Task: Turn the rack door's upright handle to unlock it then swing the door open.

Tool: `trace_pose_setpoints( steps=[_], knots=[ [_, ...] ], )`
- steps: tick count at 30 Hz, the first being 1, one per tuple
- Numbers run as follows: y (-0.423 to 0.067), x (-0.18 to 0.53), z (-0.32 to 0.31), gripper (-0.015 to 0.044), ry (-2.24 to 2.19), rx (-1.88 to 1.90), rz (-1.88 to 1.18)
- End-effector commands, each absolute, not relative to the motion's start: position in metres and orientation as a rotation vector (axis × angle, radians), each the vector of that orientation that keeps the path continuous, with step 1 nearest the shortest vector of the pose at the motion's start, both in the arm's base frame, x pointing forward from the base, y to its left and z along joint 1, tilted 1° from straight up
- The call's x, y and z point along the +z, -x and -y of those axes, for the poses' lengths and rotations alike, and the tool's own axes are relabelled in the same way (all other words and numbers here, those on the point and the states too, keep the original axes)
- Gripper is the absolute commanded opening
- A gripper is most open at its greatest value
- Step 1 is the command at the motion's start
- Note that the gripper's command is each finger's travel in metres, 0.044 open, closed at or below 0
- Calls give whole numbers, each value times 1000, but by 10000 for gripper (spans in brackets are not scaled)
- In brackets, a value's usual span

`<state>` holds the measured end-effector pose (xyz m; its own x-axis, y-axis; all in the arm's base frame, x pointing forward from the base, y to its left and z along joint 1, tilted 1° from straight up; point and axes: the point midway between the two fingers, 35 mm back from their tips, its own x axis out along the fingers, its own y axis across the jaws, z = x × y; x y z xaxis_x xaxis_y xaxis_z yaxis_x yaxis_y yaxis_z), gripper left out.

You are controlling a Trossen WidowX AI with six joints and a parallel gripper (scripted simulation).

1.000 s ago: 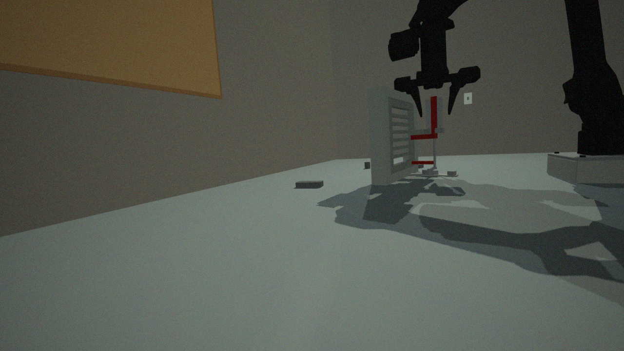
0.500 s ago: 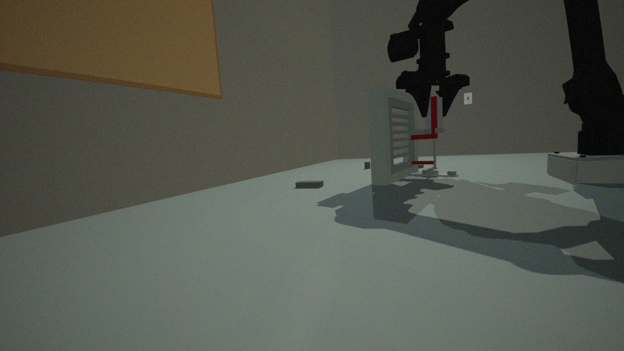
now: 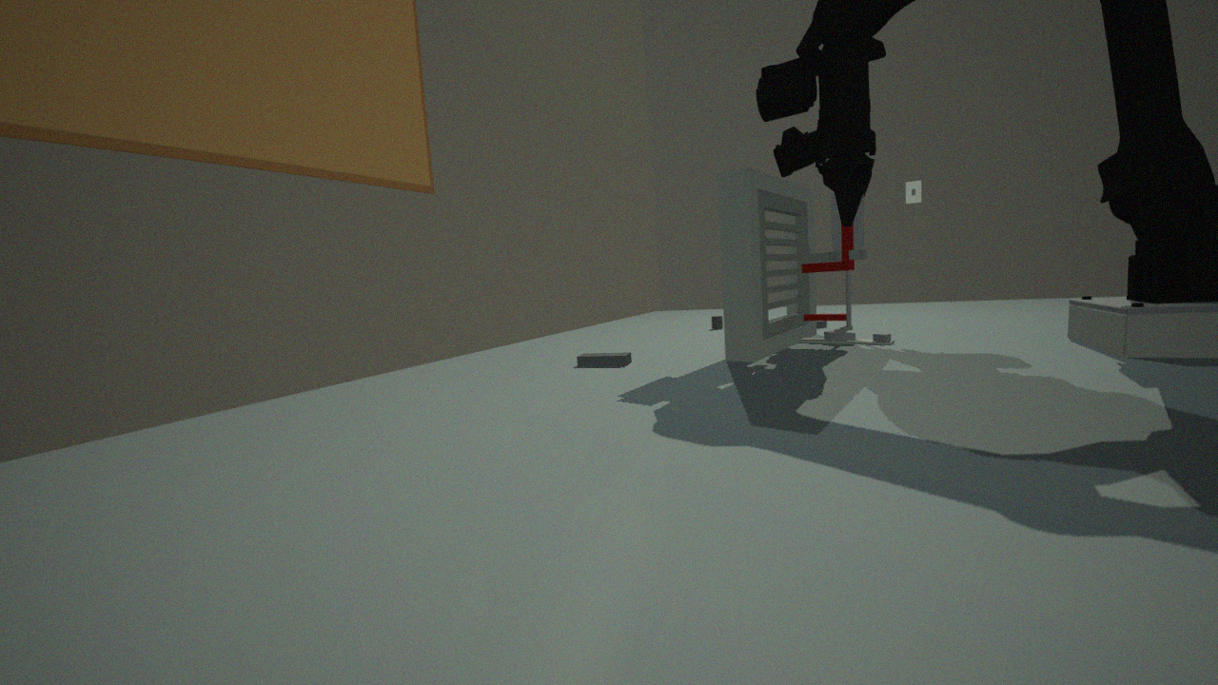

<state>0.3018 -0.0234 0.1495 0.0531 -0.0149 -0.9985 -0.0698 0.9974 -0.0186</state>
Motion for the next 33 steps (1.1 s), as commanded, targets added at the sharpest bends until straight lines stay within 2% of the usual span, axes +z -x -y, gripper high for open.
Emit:
trace_pose_setpoints(
  steps=[1,27,33],
  knots=[
    [-302,149,23,299,204,179,-1513],
    [-302,149,23,299,1212,1141,-1196],
    [-302,149,23,299,1268,1194,-1162]
  ],
)
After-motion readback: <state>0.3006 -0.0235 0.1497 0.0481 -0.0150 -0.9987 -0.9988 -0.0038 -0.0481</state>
